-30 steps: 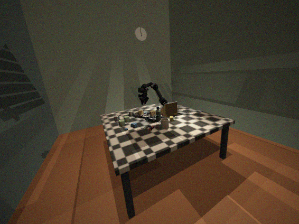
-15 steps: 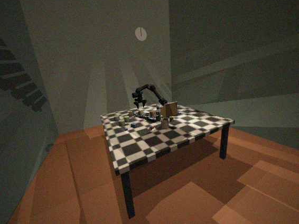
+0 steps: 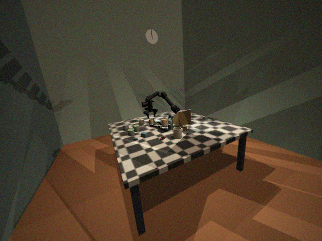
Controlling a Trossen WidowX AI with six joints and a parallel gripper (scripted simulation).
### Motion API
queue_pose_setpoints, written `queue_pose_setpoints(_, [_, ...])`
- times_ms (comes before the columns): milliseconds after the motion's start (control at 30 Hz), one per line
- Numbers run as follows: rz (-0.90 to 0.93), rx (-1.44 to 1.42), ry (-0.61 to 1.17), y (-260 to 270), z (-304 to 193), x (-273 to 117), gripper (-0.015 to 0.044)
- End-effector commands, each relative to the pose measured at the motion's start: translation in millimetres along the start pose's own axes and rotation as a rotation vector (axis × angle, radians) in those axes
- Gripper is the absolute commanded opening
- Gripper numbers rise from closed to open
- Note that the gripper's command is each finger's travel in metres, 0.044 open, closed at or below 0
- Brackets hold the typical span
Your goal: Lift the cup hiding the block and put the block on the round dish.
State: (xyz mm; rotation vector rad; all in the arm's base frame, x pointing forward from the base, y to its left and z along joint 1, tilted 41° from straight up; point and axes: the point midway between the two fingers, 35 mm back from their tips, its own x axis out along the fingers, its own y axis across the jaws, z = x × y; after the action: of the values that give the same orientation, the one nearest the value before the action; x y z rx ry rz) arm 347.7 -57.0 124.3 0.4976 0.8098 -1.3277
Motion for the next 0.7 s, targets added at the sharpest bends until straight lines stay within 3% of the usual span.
queue_pose_setpoints(0, [0.002, -0.003, 0.004, 0.8, -1.4, 6.0, 0.044])
queue_pose_setpoints(667, [0.002, -0.003, 0.003, 1.9, -1.3, 38.3, 0.044])
